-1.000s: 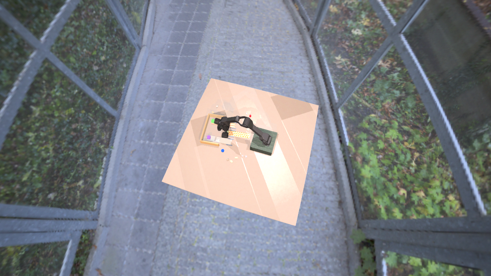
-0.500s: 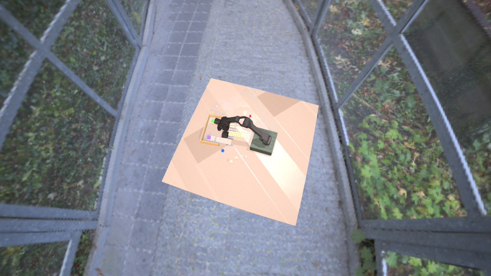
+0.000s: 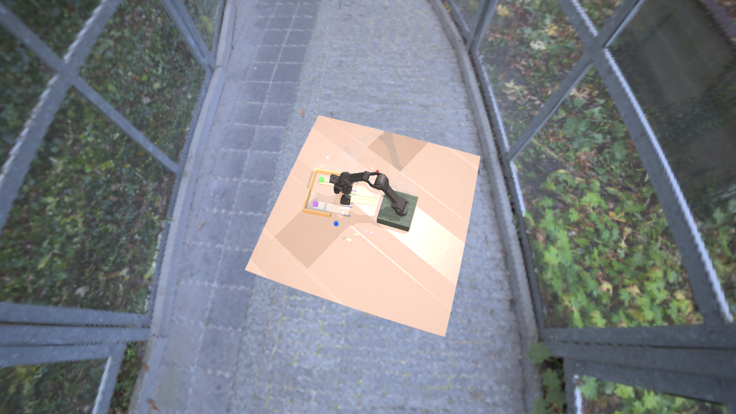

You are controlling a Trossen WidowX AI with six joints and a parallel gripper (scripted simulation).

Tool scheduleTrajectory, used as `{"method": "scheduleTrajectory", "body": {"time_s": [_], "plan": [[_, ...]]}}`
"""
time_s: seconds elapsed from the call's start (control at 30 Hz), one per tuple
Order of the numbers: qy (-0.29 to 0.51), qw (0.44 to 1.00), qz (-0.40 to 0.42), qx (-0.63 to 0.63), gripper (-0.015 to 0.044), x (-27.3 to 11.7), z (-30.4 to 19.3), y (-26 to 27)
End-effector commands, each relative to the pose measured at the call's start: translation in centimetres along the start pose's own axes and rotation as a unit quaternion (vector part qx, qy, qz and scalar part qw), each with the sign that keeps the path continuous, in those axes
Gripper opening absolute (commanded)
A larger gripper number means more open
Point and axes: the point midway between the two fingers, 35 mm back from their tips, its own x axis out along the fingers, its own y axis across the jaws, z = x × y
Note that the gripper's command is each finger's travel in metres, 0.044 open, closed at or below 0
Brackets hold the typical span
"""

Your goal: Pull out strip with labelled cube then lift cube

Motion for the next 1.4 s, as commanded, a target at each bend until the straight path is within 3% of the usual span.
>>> {"method": "scheduleTrajectory", "body": {"time_s": [0.0,0.7,0.97,1.37], "plan": [[0.006,1.0,-0.001,0.0,0.0,-0.4,-1.4,0.3],[0.009,1.0,0.0,0.0,0.0,-0.5,-7.3,1.7],[0.009,1.0,0.0,0.0,0.0,-4.0,-7.3,1.7],[0.009,1.0,0.0,0.0,0.0,-4.1,-7.3,1.7]]}}
